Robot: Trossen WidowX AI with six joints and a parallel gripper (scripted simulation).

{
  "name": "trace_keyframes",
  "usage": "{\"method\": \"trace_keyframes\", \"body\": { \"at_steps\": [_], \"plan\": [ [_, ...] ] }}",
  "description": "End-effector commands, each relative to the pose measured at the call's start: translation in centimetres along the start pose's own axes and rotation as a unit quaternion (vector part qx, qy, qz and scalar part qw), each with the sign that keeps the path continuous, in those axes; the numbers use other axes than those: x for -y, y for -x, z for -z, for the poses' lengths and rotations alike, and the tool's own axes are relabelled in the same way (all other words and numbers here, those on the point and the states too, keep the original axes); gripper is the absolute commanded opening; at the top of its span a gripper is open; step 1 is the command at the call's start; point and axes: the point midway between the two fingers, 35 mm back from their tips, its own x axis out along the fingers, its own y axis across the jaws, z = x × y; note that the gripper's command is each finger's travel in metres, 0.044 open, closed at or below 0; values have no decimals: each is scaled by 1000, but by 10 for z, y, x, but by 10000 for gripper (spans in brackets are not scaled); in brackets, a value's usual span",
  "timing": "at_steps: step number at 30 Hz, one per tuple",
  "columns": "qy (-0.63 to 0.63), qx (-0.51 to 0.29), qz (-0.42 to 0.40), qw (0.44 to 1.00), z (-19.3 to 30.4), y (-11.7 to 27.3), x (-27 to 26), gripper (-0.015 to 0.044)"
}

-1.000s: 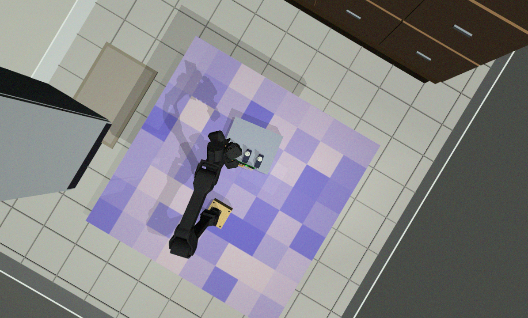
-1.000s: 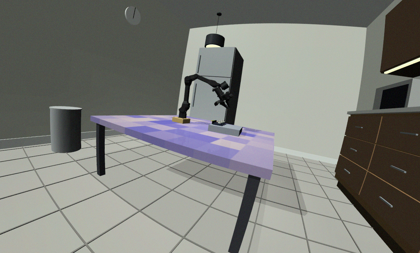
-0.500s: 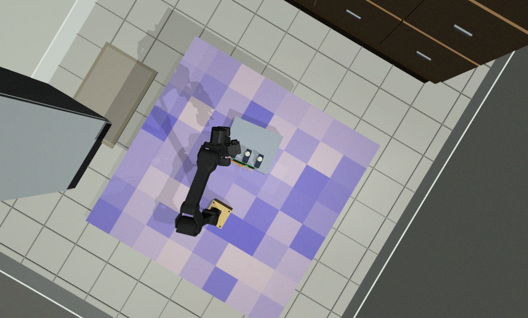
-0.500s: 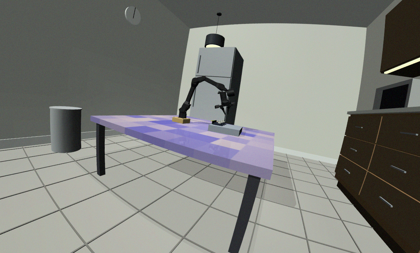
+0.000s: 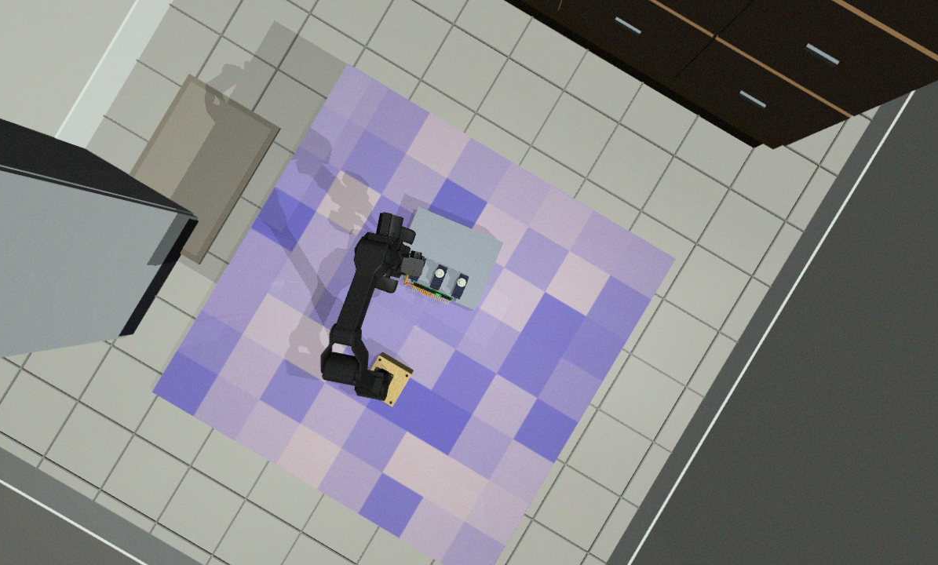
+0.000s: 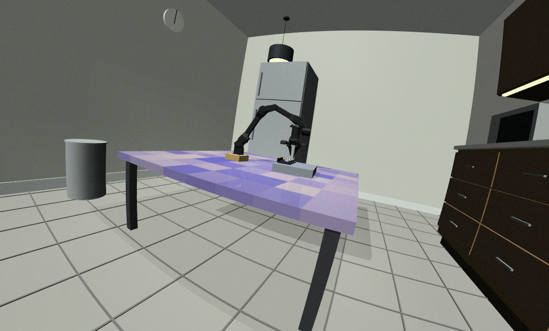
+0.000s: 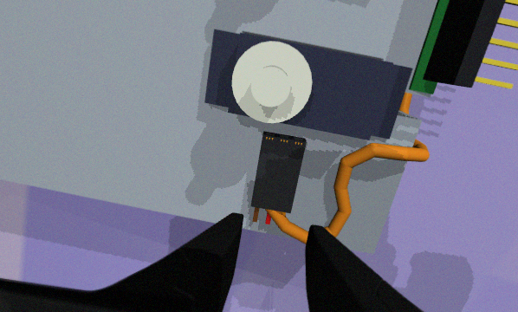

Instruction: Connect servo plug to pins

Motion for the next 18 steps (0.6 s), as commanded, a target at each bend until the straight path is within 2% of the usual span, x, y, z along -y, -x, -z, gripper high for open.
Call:
{"method": "trace_keyframes", "body": {
  "at_steps": [1, 7, 18],
  "plan": [
    [-12, 3, 4, 1000, 0, 0, -1, 115],
    [-12, 3, 4, 1000, 0, -23, -1, 115],
    [-12, 3, 4, 1000, 0, -32, 0, 115]
  ]
}}
